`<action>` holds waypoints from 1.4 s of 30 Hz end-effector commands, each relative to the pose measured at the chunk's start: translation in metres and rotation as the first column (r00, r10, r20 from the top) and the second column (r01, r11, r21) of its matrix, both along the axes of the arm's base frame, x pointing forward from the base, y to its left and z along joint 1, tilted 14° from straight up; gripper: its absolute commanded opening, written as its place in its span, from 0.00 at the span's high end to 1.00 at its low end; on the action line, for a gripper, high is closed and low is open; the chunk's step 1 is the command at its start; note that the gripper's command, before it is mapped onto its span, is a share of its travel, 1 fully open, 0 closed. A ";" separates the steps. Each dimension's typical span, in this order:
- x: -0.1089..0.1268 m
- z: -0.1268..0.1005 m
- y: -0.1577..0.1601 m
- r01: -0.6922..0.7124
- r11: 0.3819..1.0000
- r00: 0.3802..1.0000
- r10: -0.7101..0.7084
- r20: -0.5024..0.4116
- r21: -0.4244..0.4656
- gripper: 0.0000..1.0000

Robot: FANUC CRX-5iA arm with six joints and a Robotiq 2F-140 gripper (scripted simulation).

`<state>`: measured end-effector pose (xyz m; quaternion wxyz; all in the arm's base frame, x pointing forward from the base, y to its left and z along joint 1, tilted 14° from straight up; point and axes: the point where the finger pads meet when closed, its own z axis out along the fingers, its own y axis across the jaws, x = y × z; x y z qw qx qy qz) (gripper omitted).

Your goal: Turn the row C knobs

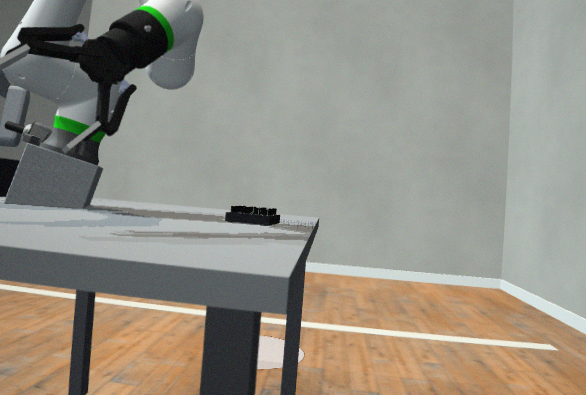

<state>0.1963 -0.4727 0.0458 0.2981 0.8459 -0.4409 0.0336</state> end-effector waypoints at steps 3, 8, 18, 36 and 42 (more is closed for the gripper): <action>0.053 0.004 0.036 -0.091 0.992 0.996 0.088 0.032 0.083 0.00; 0.093 0.004 0.071 -0.176 0.974 0.984 0.168 0.067 0.141 0.00; 0.159 0.004 0.147 -0.339 0.909 0.939 0.312 0.145 0.243 0.00; 0.248 0.013 0.324 -0.632 0.670 0.775 0.543 0.325 0.389 0.00; 0.265 0.021 0.389 -0.714 0.562 0.699 0.599 0.391 0.418 0.00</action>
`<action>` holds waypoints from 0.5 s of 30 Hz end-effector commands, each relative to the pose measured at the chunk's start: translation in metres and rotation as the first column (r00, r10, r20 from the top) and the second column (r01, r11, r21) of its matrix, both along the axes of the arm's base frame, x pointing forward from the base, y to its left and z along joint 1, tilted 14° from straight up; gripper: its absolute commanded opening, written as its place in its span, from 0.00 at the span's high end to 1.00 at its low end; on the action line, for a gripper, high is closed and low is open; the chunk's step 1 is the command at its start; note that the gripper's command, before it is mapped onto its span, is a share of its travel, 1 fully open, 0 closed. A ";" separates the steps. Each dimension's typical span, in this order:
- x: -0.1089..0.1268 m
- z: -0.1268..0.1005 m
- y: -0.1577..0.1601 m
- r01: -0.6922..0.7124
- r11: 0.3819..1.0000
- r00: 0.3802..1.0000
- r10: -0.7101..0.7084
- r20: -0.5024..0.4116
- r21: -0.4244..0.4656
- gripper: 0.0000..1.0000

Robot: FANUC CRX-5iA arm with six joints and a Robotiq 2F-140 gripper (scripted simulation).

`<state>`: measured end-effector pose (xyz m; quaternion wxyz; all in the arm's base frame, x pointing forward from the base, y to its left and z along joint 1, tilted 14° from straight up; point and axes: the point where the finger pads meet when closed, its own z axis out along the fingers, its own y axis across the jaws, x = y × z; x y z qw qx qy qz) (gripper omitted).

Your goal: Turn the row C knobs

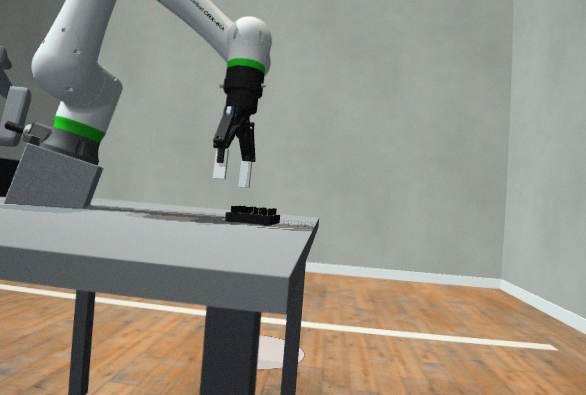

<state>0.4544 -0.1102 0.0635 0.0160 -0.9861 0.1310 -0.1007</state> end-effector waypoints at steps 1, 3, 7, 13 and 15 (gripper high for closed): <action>0.010 0.005 0.040 -0.068 0.997 0.998 0.067 0.018 0.047 0.00; 0.011 0.006 0.048 -0.083 0.995 0.996 0.082 0.022 0.057 0.00; 0.012 0.007 0.054 -0.093 0.994 0.995 0.092 0.026 0.064 0.00; 0.012 0.007 0.054 -0.093 0.994 0.995 0.092 0.026 0.064 0.00; 0.012 0.007 0.054 -0.093 0.994 0.995 0.092 0.026 0.064 0.00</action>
